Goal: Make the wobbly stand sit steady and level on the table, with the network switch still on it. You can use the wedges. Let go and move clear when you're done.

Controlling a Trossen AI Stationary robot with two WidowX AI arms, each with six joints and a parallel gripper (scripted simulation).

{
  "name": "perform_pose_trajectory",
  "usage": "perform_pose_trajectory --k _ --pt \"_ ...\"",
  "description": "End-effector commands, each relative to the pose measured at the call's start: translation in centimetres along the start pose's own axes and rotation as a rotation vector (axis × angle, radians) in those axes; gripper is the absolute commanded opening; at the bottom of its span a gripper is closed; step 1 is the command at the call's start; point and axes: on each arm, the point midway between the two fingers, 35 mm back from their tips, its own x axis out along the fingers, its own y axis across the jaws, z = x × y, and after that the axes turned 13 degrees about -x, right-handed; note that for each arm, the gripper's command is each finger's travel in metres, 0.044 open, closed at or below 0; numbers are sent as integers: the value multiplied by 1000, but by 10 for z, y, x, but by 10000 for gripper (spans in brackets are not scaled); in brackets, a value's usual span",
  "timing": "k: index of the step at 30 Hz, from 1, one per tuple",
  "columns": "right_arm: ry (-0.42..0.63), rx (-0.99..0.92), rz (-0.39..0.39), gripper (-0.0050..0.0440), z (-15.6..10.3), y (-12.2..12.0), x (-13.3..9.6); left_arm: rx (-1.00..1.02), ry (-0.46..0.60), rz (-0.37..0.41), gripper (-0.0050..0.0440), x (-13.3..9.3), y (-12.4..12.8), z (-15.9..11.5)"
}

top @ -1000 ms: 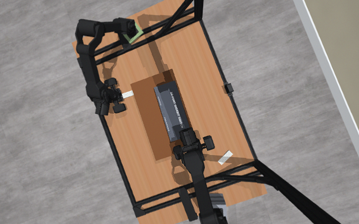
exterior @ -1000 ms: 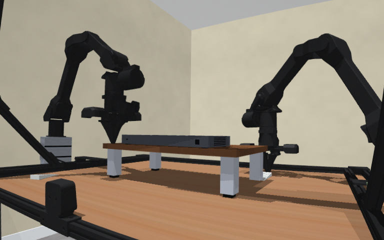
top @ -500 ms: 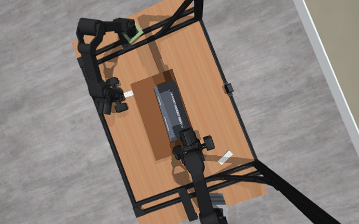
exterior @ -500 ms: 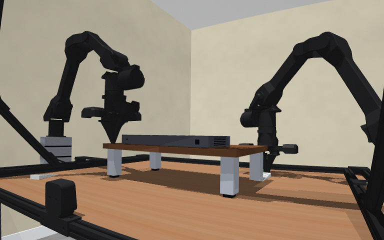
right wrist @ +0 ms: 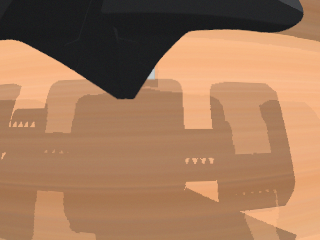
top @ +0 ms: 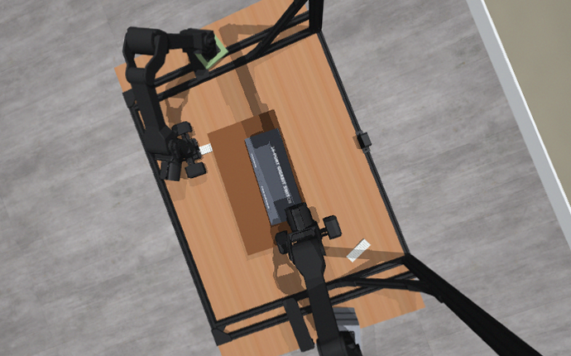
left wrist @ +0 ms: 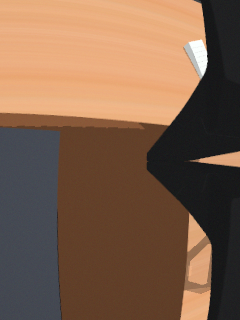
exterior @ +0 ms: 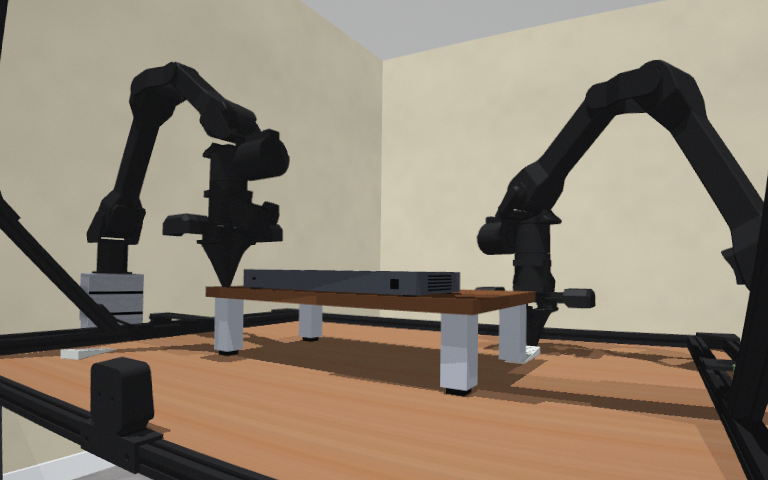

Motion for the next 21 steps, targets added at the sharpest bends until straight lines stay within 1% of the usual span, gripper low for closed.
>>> perform_pose_trajectory --k 1,7,8,21 --pt "1 2 2 0 -2 -1 -1 -2 15 6 0 8 1 -2" --pt "1 2 2 0 -2 -1 -1 -2 15 6 0 8 1 -2" --pt "1 2 2 0 -13 2 -1 -2 15 6 0 8 1 -2" --pt "1 2 2 0 -13 2 -1 -2 15 6 0 8 1 -2"
